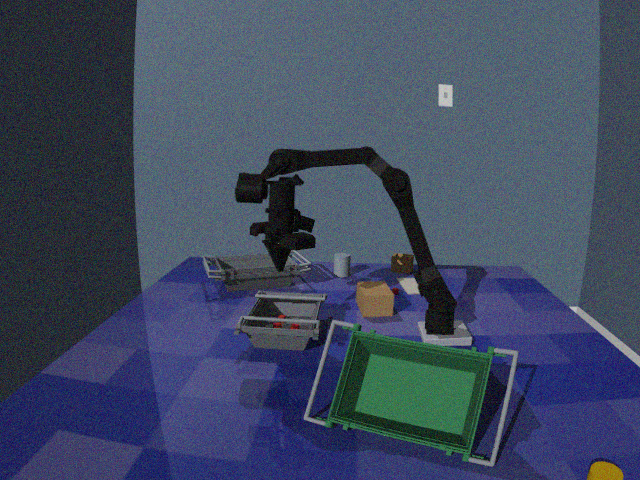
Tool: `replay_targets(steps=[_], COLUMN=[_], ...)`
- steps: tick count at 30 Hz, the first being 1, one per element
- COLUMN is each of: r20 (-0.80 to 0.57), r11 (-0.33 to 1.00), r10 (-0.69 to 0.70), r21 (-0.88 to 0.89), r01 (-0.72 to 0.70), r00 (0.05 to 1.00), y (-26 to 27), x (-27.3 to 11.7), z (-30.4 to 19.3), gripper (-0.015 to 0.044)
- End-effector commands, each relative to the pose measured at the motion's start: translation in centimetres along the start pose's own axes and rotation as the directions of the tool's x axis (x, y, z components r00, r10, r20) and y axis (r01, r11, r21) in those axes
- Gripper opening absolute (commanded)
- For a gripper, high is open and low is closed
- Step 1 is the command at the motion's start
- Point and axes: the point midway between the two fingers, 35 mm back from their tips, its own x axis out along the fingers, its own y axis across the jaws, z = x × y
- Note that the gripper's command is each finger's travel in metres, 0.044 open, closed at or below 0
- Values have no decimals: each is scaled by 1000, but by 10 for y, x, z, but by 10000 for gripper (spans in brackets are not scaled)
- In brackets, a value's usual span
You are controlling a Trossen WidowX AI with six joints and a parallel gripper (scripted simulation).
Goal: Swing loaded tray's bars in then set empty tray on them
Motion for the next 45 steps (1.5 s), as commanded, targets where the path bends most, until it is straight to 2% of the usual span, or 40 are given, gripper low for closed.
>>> replay_targets(steps=[1, 8, 14, 21, 28, 33, 37, 41, 45], r20=[-1, -7, -11, -14, -17, -19, -19, -20, -19], r11=[735, 355, -31, -472, -815, -957, -998, -970, -876], r10=[-9, -17, -25, -34, -43, -49, -54, -59, -64], r21=[-678, -935, -999, -881, -578, -284, -25, 237, 481], r01=[6, 0, -11, -29, -45, -53, -55, -53, -47], r00=[1000, 1000, 1000, 999, 999, 999, 998, 998, 998], y=[-54, -92, -126, -168, -211, -243, -269, -294, -320], x=[-2, -5, -7, -11, -15, -19, -21, -24, -27], z=[-45, -69, -85, -100, -109, -113, -114, -113, -111], gripper=[0, 0, 0, 0, 0, 0, 0, 0, 0])
